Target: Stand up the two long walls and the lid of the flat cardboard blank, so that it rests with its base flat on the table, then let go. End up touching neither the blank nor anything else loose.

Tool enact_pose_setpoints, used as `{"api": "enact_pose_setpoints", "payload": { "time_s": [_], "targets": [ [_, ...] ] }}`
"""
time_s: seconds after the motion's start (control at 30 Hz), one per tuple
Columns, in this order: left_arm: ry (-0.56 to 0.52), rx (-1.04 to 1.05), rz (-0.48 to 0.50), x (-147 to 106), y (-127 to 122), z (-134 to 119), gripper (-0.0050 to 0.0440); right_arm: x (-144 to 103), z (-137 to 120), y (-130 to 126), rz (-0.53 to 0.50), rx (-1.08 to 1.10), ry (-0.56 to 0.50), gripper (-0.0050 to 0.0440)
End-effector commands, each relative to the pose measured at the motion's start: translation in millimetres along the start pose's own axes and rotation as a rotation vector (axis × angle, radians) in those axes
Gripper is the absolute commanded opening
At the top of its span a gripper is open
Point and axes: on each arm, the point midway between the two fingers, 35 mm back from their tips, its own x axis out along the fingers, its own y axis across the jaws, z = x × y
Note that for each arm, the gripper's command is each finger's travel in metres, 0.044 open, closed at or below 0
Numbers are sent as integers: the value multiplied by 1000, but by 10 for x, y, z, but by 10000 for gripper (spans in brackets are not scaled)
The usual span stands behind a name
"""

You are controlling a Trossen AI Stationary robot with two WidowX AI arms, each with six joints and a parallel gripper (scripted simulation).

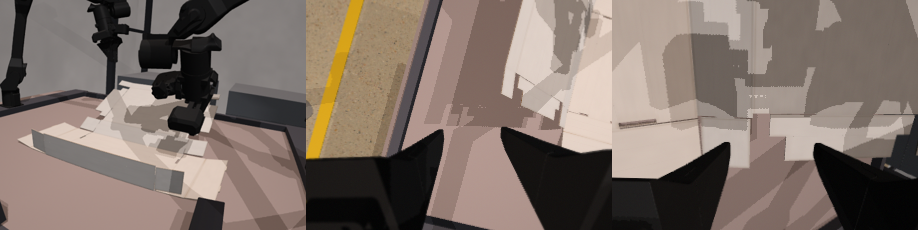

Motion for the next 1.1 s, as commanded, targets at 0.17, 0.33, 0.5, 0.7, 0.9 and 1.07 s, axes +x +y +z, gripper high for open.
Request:
{"api": "enact_pose_setpoints", "payload": {
  "time_s": [0.17,0.33,0.5,0.7,0.9,1.07],
  "targets": [
    [-269,-161,-20,-8,108,111,278,-47,25,-14,6,12,-16,290],
    [-335,-203,-38,7,140,125,278,-47,25,-14,6,12,-16,290],
    [-468,-280,-84,17,192,129,278,-47,25,-14,6,12,-16,290],
    [-585,-334,-132,3,219,107,278,-47,25,-14,6,12,-16,290],
    [-656,-363,-167,-14,223,74,278,-47,25,-14,6,12,-16,290],
    [-760,-396,-228,-49,203,-5,278,-47,25,-14,6,12,-16,290]
  ]
}}
